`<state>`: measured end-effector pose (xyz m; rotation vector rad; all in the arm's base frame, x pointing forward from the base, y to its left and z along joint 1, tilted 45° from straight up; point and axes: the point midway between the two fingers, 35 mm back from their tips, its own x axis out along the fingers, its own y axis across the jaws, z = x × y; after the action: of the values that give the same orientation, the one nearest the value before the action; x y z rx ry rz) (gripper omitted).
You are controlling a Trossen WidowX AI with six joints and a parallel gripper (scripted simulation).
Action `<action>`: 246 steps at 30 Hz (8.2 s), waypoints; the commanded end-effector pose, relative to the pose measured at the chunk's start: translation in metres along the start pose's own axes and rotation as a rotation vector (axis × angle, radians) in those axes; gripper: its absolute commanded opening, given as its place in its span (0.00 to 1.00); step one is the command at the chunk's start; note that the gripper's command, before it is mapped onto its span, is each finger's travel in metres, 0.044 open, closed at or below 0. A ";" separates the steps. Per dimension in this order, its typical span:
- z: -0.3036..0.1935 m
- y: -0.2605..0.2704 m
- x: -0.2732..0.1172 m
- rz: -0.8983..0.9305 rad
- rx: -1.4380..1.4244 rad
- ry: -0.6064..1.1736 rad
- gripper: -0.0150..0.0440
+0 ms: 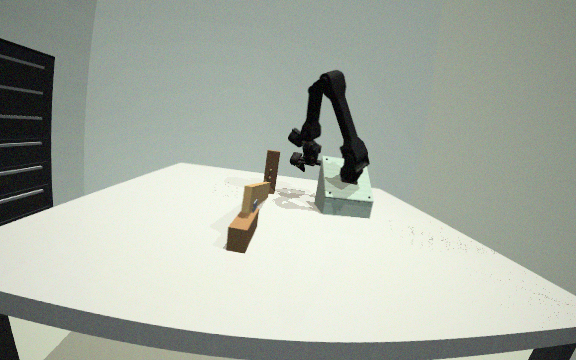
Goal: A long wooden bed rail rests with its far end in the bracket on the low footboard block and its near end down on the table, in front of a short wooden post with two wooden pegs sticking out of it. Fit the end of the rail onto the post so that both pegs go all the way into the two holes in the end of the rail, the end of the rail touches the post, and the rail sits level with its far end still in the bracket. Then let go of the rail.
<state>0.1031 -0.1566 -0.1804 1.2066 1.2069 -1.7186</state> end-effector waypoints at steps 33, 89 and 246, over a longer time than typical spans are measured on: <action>-0.008 0.026 -0.048 0.227 -1.026 0.174 1.00; -0.205 0.081 -0.222 1.420 -3.164 -0.175 1.00; -0.223 0.088 -0.211 1.425 -3.164 -0.177 0.25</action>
<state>0.3058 0.0396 -0.0430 -0.5330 0.7309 1.4953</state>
